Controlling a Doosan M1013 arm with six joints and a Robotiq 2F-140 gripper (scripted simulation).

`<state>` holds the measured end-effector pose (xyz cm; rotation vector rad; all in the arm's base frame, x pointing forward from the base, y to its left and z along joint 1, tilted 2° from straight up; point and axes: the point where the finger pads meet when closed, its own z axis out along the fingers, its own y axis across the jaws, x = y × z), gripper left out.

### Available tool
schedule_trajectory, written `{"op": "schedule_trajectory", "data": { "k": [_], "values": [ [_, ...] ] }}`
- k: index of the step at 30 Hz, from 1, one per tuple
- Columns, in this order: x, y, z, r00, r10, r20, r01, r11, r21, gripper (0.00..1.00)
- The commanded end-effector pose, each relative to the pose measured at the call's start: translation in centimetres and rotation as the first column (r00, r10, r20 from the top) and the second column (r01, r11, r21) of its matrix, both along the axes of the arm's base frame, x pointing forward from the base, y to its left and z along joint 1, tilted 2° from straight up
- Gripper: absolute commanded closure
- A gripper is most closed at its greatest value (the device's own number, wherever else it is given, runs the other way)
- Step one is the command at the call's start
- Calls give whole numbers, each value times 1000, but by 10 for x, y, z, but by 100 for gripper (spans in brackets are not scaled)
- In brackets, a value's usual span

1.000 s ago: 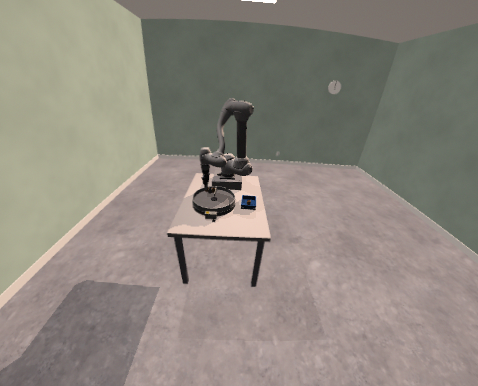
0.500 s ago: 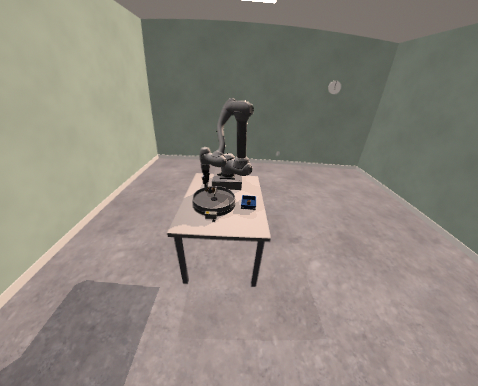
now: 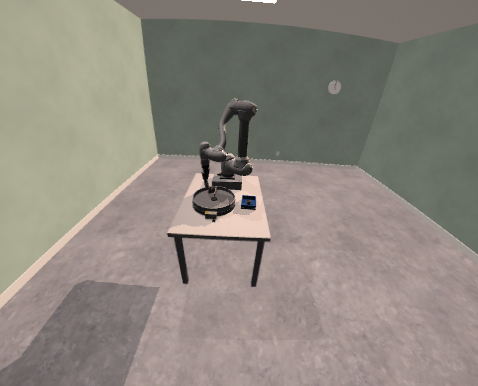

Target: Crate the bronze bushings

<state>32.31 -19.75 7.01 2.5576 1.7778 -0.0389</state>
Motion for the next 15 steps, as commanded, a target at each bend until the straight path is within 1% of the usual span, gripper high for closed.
{"op": "schedule_trajectory", "data": {
  "k": [1, 5, 15],
  "values": [
    [0, 0, 10, 1000, 0, 0, 0, 1000, 0, 100],
    [0, 1, 16, 1000, 0, 0, 0, 1000, 0, 100],
    [0, 1, 16, 1000, 0, 0, 0, 1000, 0, 100]
  ]
}}
